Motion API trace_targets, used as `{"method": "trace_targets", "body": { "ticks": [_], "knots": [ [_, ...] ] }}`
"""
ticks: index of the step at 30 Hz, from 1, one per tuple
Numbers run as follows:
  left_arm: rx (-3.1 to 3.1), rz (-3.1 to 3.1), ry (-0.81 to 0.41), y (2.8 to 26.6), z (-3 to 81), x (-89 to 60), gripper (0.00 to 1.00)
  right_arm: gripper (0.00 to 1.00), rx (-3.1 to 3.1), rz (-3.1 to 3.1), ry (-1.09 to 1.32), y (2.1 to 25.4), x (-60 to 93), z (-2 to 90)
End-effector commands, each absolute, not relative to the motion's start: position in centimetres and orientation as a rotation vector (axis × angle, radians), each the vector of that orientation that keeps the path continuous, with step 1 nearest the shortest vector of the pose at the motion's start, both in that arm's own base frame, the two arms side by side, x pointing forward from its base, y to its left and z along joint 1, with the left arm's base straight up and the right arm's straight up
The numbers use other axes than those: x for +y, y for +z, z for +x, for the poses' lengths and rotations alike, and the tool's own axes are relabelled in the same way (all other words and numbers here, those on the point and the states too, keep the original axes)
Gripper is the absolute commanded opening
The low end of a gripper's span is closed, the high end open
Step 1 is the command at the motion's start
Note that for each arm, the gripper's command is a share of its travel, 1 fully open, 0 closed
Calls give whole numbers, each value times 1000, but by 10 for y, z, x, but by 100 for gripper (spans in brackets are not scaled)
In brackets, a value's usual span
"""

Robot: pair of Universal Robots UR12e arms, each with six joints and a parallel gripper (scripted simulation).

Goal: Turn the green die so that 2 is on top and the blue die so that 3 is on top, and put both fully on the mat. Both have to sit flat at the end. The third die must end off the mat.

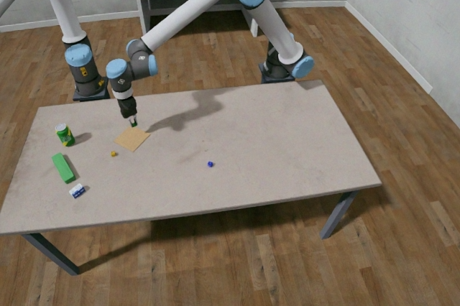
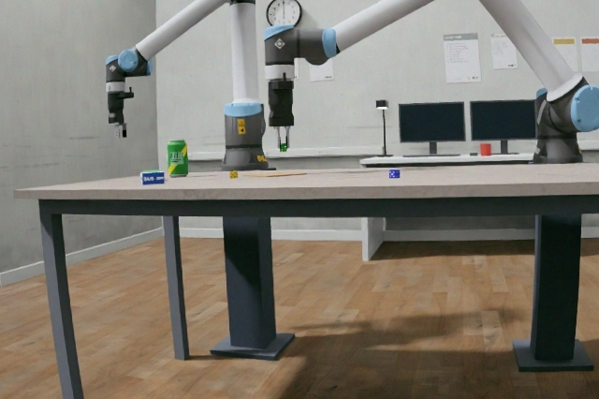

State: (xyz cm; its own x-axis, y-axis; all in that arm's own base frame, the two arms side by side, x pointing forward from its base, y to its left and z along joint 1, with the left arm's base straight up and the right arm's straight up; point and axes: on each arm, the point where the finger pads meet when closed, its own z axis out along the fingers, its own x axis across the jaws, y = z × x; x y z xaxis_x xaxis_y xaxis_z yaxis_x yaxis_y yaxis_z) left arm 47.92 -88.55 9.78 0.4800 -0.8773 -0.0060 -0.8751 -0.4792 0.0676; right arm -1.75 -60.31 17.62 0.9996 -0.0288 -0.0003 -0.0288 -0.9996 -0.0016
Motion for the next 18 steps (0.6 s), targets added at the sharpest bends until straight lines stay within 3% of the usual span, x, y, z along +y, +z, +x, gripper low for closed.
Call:
{"method": "trace_targets", "body": {
  "ticks": [1, 12, 18],
  "knots": [
    [-1593, 2688, -19, 100, 480, -886, 40, 100, 45, -3141, 0, 177, -604, -17],
    [-1608, 2713, 9, 101, 479, -887, 40, 100, 45, -3141, 0, 177, -604, -17],
    [-1652, 2794, 91, 98, 478, -887, 40, 100, 45, -3141, 0, 177, -604, -17]
  ]
}}
